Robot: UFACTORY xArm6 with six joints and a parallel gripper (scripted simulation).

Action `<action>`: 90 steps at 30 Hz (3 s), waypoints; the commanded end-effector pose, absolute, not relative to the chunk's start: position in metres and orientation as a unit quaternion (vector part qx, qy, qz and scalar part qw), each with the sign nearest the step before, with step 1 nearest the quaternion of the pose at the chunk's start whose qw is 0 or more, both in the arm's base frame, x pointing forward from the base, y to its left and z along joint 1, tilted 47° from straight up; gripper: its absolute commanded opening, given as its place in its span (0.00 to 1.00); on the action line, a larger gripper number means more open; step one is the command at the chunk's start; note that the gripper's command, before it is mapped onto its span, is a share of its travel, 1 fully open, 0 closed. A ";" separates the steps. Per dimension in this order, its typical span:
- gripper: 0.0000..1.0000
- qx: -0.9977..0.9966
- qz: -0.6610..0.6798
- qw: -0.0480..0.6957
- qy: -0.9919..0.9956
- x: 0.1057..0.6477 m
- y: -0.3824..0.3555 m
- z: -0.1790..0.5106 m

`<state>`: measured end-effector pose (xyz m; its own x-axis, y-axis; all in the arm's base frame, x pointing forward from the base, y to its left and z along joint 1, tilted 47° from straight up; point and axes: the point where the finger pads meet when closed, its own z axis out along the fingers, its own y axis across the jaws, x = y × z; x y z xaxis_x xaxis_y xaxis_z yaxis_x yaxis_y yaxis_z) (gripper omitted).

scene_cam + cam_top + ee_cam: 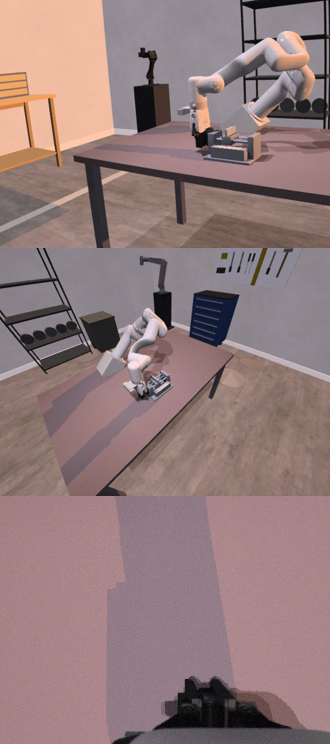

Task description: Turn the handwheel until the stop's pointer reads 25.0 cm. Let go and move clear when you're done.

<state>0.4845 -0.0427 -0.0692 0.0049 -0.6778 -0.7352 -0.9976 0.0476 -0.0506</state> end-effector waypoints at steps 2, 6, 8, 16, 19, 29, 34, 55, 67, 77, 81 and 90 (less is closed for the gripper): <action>0.06 -0.639 0.257 0.308 0.656 0.494 -0.050 -0.063; 0.06 -0.639 0.257 0.308 0.656 0.498 -0.055 -0.058; 0.06 -0.639 0.257 0.308 0.656 0.500 -0.059 -0.054; 0.06 -0.639 0.257 0.308 0.656 0.497 -0.072 -0.042; 0.06 -0.639 0.257 0.308 0.656 0.492 -0.077 -0.038; 0.06 -0.639 0.257 0.308 0.656 0.477 -0.083 -0.032; 0.06 -0.639 0.257 0.308 0.656 0.471 -0.083 -0.032; 0.06 -0.639 0.257 0.308 0.656 0.445 -0.070 -0.044; 0.06 -0.639 0.257 0.308 0.656 0.448 -0.050 -0.063; 0.06 -0.639 0.257 0.308 0.656 0.465 -0.042 -0.070; 0.06 -0.639 0.257 0.308 0.656 0.468 -0.042 -0.071; 0.06 -0.639 0.257 0.308 0.656 0.481 -0.043 -0.070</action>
<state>0.4734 -0.0406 -0.0713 0.0064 -0.6792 -0.7339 -0.9973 0.0492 -0.0543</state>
